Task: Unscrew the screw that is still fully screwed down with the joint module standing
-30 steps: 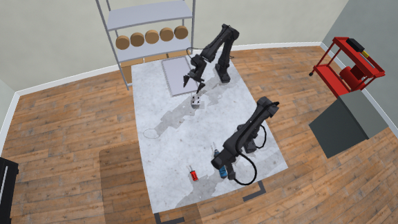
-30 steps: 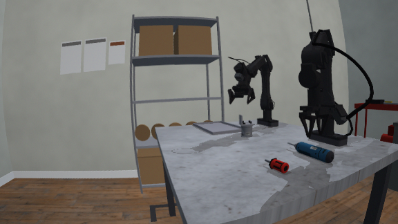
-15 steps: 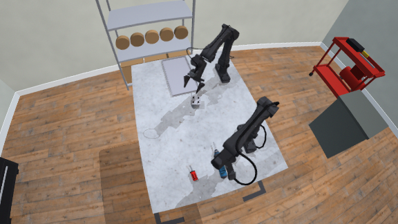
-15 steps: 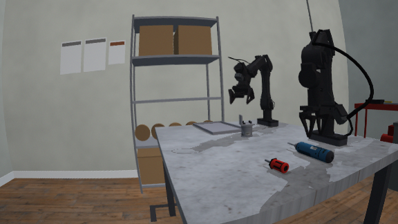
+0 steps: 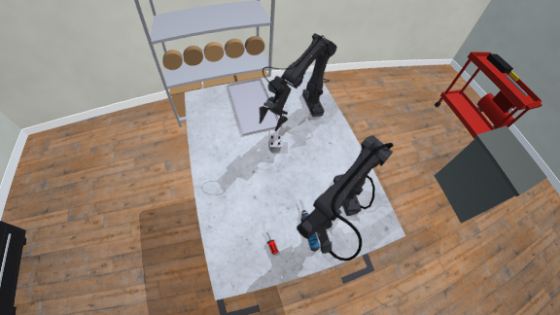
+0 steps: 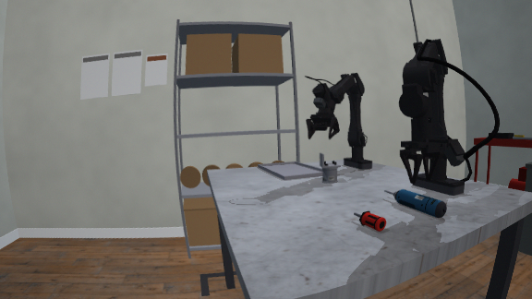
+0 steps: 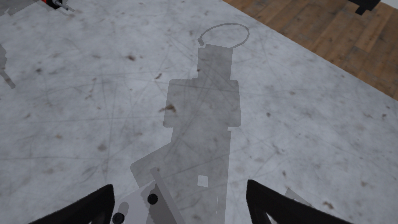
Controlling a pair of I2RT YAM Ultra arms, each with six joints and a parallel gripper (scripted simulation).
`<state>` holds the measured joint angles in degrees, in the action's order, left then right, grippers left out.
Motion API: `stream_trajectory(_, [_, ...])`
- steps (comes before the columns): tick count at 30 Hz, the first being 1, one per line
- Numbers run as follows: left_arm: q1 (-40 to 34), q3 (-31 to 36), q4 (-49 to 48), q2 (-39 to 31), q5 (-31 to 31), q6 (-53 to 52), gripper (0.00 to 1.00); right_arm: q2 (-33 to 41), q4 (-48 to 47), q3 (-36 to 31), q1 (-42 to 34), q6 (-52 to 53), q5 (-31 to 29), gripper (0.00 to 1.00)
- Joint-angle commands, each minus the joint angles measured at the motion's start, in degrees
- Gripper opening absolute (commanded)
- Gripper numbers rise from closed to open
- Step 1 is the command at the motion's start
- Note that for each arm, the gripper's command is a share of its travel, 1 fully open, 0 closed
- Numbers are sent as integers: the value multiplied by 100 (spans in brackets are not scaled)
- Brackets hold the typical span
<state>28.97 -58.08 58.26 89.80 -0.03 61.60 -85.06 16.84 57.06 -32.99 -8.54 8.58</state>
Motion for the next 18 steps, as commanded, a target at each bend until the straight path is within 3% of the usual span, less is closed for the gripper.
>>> stream_trajectory(1, [-66,-160,-36,-106,-81,29,65,27,-22,29,1,1,1,86])
stream_trajectory(11, [-66,-160,-36,-106,-81,29,65,27,-22,29,1,1,1,86])
stream_trajectory(18, [-66,-160,-36,-106,-81,29,65,177,-274,-259,-436,492,-735,86])
